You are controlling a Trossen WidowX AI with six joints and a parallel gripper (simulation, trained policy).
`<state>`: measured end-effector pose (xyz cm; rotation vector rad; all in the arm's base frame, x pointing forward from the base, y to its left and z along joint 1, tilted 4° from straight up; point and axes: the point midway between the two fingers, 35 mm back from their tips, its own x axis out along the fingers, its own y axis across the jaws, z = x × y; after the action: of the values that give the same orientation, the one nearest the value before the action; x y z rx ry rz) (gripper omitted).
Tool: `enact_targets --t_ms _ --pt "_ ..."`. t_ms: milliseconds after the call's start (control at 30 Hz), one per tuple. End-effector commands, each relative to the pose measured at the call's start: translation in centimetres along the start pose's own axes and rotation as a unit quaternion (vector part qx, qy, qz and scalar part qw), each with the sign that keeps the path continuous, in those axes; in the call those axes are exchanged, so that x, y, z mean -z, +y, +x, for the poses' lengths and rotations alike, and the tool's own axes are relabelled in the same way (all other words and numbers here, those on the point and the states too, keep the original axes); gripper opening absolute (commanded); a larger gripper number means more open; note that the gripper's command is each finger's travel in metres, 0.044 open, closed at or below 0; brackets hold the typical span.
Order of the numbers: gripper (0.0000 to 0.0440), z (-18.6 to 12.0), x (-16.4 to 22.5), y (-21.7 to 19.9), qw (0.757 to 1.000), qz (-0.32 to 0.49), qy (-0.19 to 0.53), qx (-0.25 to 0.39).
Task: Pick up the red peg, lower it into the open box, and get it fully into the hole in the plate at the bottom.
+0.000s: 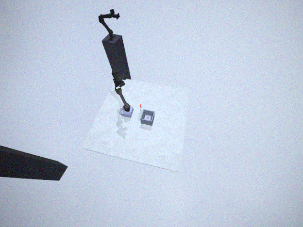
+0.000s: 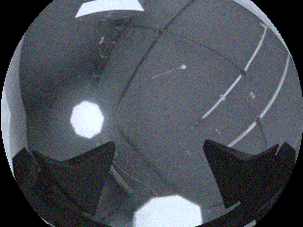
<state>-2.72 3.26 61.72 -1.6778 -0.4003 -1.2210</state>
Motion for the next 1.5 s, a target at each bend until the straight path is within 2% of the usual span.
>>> enact_targets --t_ms 0,333,700,1133,1467 --pt "0.044 0.8 0.4 2.3 0.998 0.044 -0.001 -0.04" --pt "0.044 1.7 0.4 8.4 0.973 0.173 -0.01 -0.151" --pt "0.044 1.3 -1.0 14.8 0.912 0.302 -0.01 -0.276" --pt "0.044 -1.0 -3.9 21.6 0.801 0.425 0.014 -0.422" --pt "0.044 -3.7 -6.8 25.3 0.689 0.502 0.049 -0.52"
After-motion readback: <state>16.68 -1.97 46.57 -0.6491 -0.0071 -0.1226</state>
